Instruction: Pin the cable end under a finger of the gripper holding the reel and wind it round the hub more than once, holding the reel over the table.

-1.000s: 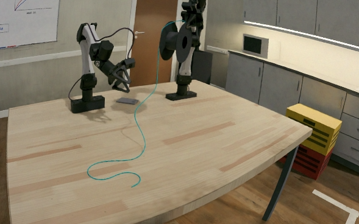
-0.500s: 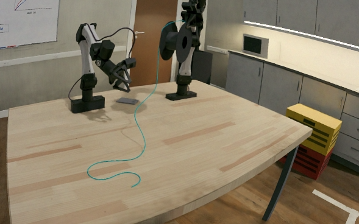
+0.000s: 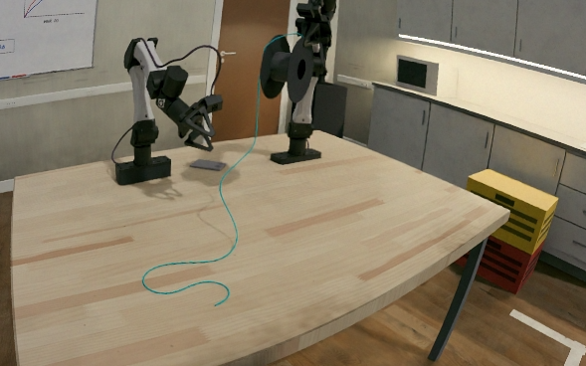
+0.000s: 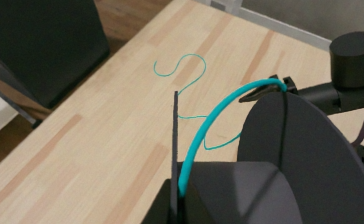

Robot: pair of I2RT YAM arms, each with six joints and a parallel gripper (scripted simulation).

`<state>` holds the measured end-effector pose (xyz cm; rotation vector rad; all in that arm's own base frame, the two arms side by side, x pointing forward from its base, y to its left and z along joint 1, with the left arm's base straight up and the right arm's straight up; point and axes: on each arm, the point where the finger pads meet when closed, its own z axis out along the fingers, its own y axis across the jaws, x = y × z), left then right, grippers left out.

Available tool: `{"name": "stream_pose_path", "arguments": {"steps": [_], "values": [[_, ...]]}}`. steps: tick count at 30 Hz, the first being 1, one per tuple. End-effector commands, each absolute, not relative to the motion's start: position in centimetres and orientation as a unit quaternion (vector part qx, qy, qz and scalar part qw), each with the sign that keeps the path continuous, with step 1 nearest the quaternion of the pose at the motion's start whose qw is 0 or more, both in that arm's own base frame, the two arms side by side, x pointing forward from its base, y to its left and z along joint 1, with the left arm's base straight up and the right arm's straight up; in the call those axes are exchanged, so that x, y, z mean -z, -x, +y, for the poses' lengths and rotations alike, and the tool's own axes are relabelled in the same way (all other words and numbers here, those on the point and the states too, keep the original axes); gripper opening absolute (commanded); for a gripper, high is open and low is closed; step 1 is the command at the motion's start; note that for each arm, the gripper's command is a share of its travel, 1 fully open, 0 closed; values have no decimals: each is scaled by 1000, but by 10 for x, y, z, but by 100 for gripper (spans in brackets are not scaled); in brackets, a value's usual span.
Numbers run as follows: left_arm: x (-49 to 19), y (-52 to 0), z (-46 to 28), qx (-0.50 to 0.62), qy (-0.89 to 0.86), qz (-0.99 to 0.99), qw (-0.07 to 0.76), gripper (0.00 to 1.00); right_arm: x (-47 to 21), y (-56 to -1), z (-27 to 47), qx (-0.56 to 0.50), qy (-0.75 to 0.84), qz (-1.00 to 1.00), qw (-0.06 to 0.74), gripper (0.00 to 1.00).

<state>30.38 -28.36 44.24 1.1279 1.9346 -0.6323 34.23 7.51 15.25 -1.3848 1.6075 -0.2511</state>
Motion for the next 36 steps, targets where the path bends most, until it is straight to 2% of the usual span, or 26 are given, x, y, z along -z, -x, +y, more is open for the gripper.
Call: {"name": "stream_pose_path", "arguments": {"steps": [1, 7, 36], "values": [[-463, -303, -289, 262, -443, 743, 428, 0, -154, -345, 77, 105, 566, 658, 486, 80], [-463, -303, -289, 262, -443, 743, 428, 0, -166, -356, 80, 113, 564, 650, 496, 80], [-463, -303, -289, 262, -443, 743, 428, 0, -134, -406, 104, 111, 563, 654, 493, 80]]}}
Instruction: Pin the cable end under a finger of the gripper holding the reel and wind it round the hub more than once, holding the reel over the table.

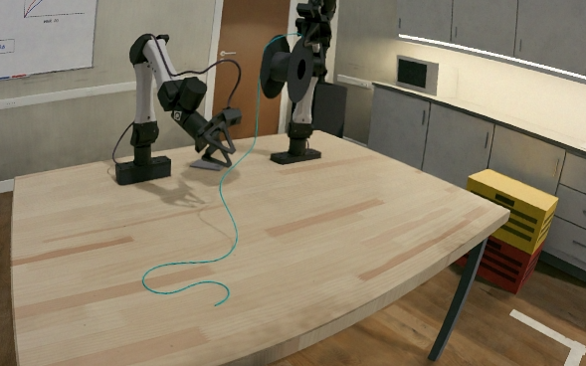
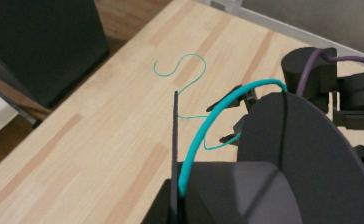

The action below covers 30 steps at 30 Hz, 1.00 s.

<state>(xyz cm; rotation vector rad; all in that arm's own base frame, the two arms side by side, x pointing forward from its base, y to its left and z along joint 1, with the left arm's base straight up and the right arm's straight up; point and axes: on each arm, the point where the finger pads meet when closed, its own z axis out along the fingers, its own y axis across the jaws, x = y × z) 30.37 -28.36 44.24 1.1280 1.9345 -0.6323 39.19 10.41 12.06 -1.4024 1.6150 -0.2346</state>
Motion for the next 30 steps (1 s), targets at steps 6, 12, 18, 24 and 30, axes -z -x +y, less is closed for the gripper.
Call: {"name": "stream_pose_path", "arguments": {"steps": [6, 12, 18, 24, 30], "values": [[-463, -303, -289, 262, -443, 743, 428, 0, -125, -414, 111, 110, 564, 654, 492, 80], [-463, -303, -289, 262, -443, 743, 428, 0, -122, -422, 115, 110, 564, 653, 493, 80], [-463, -303, -289, 262, -443, 743, 428, 0, -113, -421, 113, 108, 563, 659, 486, 80], [-463, -303, -289, 262, -443, 743, 428, 0, -105, -414, 115, 102, 567, 660, 482, 80], [-463, -303, -289, 262, -443, 743, 428, 0, -109, -413, 113, 106, 565, 658, 486, 80]]}}
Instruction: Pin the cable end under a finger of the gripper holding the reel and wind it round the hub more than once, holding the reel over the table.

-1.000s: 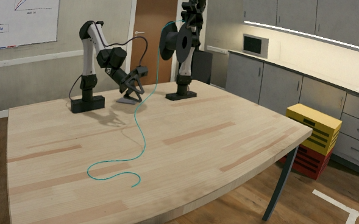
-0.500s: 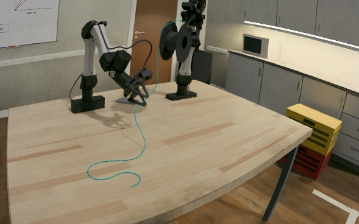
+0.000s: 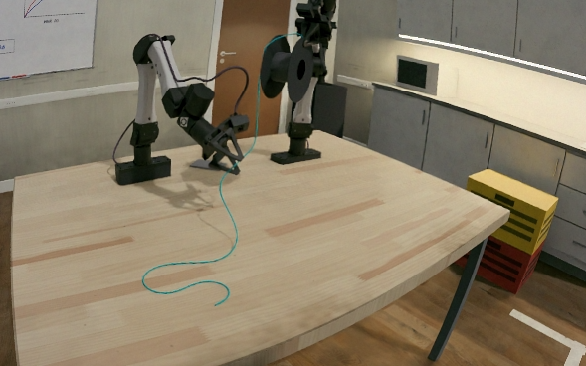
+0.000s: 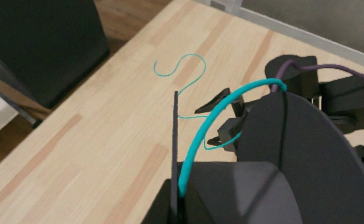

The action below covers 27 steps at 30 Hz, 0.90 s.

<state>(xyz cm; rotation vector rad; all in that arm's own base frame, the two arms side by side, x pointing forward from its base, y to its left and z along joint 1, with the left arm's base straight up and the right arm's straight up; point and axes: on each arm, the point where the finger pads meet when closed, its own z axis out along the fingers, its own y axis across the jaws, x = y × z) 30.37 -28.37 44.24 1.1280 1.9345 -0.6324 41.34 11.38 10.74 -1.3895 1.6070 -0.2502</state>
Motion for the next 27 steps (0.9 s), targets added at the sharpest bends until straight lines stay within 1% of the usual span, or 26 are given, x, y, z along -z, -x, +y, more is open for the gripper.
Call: {"name": "stream_pose_path", "arguments": {"steps": [1, 4, 18, 20, 27], "values": [[-463, -303, -289, 262, -443, 743, 428, 0, -109, -412, 113, 106, 565, 658, 487, 80], [-463, -303, -289, 262, -443, 743, 428, 0, -112, -413, 113, 107, 565, 657, 488, 80], [-463, -303, -289, 262, -443, 743, 428, 0, -112, -413, 113, 107, 565, 657, 487, 49], [-463, -303, -289, 262, -443, 743, 428, 0, -112, -413, 113, 107, 565, 657, 487, 49], [-463, -303, -289, 262, -443, 743, 428, 0, -112, -413, 113, 107, 565, 657, 487, 33]]}}
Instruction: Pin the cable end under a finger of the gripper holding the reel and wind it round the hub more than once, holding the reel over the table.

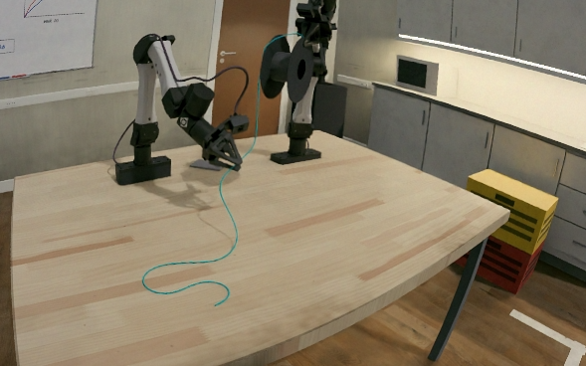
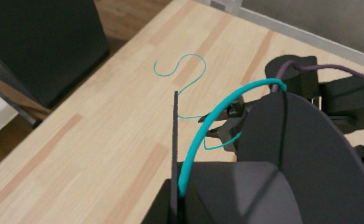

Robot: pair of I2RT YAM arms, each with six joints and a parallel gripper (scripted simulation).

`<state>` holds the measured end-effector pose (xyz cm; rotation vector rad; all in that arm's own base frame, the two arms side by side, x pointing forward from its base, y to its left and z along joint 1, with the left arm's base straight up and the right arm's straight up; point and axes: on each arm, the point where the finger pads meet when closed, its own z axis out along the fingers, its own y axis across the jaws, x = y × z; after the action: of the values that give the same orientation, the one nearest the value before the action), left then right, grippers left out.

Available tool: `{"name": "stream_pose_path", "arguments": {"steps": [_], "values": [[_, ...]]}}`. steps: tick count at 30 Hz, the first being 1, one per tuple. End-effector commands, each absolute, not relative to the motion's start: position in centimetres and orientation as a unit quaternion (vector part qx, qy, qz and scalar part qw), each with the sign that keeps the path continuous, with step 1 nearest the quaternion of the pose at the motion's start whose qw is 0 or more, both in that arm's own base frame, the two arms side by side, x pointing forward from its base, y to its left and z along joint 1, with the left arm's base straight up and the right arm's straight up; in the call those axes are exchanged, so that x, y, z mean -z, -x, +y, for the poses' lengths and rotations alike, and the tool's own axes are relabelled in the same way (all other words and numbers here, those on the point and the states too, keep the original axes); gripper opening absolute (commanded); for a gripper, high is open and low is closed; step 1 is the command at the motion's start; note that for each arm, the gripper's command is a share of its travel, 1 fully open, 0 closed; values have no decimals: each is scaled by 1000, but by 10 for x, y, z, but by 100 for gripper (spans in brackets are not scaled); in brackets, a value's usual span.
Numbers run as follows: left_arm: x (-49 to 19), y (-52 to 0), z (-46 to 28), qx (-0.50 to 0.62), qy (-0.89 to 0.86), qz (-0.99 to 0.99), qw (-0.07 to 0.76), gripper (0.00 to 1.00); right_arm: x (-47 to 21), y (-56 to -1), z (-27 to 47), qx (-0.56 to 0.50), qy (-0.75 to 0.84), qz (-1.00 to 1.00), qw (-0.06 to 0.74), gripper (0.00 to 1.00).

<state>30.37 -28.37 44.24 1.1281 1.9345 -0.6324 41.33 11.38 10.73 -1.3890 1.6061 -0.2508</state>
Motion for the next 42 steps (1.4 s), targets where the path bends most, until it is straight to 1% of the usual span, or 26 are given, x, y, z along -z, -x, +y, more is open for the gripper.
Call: {"name": "stream_pose_path", "arguments": {"steps": [1, 8, 10, 17, 34, 42], "values": [[-463, -303, -289, 262, -443, 743, 428, 0, -112, -413, 113, 107, 565, 657, 487, 31], [-463, -303, -289, 262, -443, 743, 428, 0, -112, -413, 113, 107, 565, 657, 487, 16], [-463, -303, -289, 262, -443, 743, 428, 0, -112, -413, 113, 107, 565, 657, 487, 16], [-463, -303, -289, 262, -443, 743, 428, 0, -112, -413, 113, 107, 565, 657, 487, 0], [-463, -303, -289, 262, -443, 743, 428, 0, -114, -411, 111, 106, 564, 658, 487, 0], [-463, -303, -289, 262, -443, 743, 428, 0, -136, -418, 111, 113, 562, 652, 497, 0]]}}
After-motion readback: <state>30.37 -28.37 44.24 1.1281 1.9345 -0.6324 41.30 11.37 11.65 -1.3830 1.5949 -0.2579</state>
